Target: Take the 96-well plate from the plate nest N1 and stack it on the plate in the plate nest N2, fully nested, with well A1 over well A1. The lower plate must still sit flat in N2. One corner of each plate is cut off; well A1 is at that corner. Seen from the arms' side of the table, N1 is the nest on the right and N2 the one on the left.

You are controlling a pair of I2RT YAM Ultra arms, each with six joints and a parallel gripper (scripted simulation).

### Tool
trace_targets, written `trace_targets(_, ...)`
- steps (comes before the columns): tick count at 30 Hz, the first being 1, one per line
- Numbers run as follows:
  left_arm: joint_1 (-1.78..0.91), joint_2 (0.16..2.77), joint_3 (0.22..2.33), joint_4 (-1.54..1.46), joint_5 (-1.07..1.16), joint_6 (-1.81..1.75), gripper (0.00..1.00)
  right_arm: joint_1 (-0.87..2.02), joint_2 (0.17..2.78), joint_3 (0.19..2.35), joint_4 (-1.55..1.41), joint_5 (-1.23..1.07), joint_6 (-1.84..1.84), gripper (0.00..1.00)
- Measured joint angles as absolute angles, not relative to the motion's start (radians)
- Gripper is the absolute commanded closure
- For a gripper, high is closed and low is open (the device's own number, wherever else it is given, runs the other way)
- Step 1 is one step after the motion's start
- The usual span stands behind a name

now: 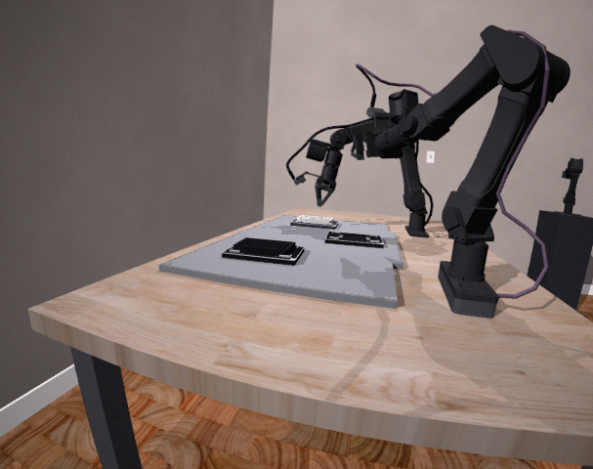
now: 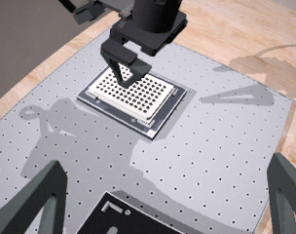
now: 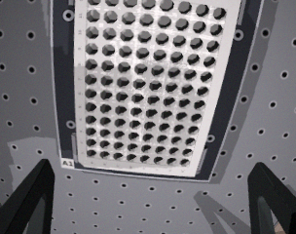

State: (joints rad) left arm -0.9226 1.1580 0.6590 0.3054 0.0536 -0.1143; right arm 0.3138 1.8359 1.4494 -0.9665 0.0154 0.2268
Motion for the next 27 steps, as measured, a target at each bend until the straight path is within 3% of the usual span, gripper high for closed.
trace_targets(6, -0.923, 1.158, 0.659, 0.305, 0.054, -0.114, 0.0, 0.314, 1.996, 1.664, -1.142, 0.009, 0.265, 0.0)
trace_targets(14, -0.923, 1.158, 0.659, 0.305, 0.054, -0.114, 0.0, 0.314, 2.099, 1.797, -1.271, 0.002, 0.286, 0.0)
trace_targets(27, -0.923, 1.158, 0.659, 0.305, 0.054, -0.114, 0.0, 0.314, 2.119, 1.834, -1.302, 0.002, 0.288, 0.0)
